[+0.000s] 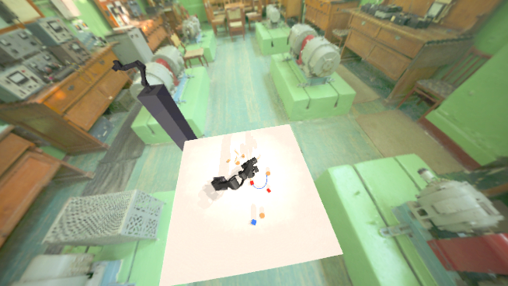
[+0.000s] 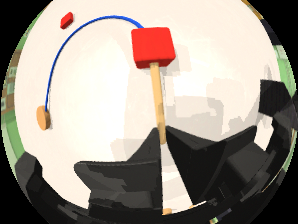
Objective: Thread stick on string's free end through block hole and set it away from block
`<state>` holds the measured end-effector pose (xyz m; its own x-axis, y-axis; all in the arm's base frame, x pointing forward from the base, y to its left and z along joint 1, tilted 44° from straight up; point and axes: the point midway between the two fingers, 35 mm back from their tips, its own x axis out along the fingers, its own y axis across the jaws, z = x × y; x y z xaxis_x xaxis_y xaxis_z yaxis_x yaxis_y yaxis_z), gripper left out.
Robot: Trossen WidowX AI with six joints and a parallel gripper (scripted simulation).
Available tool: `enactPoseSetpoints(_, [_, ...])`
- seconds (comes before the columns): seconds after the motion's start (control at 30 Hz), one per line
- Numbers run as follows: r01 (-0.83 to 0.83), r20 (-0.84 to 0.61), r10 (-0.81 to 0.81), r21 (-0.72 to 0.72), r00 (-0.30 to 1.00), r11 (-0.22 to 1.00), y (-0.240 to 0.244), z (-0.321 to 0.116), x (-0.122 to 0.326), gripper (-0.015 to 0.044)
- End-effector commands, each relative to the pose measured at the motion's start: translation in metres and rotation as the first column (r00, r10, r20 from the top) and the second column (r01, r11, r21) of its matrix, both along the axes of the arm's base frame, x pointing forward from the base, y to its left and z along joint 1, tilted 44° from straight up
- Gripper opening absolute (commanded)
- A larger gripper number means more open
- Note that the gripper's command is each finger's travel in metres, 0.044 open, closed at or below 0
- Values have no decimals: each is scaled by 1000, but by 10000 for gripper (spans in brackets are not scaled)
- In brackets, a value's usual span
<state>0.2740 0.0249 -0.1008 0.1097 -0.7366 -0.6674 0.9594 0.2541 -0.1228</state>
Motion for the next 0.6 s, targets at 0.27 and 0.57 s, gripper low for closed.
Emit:
enactPoseSetpoints(0.27, [2, 5, -2, 7, 1000, 1000, 9, -10, -4, 0])
enactPoseSetpoints(0.57, [-1, 8, 1, 9, 1000, 1000, 15, -16, -7, 0])
